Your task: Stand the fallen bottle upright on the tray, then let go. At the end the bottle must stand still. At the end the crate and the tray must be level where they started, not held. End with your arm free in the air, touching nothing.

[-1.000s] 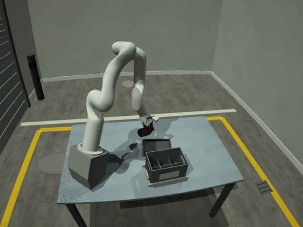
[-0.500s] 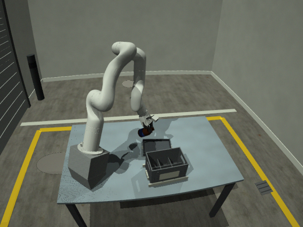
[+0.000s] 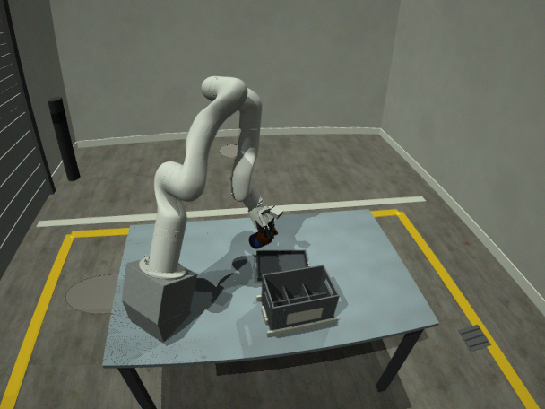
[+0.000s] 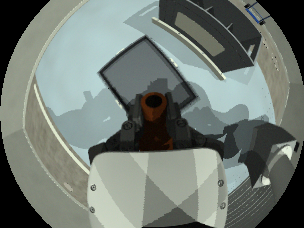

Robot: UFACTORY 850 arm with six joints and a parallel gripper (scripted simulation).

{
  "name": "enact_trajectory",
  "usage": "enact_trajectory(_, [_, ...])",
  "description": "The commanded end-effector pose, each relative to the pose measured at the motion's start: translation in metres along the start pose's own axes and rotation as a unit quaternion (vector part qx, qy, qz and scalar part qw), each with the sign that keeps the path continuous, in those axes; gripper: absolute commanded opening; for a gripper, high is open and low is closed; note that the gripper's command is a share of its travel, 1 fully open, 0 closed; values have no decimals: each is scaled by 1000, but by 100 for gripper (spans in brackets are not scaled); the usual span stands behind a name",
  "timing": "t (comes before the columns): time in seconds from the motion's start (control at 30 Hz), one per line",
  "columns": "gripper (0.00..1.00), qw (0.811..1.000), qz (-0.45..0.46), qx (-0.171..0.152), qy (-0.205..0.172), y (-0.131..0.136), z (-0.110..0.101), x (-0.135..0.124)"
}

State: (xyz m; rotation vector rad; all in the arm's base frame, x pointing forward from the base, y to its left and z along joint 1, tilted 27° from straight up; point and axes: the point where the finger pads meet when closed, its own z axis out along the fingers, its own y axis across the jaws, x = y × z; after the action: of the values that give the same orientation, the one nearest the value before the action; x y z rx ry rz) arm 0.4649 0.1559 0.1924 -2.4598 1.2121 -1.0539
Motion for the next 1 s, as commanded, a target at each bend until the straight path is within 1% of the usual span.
enact_trajectory(0.0, [0, 1000, 0, 0, 16, 0, -1, 0])
enact_trajectory(0.17, [0, 1000, -1, -1, 28, 0, -1, 0])
enact_trajectory(0.4, [0, 999, -1, -1, 34, 1, -2, 1])
enact_trajectory(0.97, [0, 999, -1, -1, 35, 1, -2, 1])
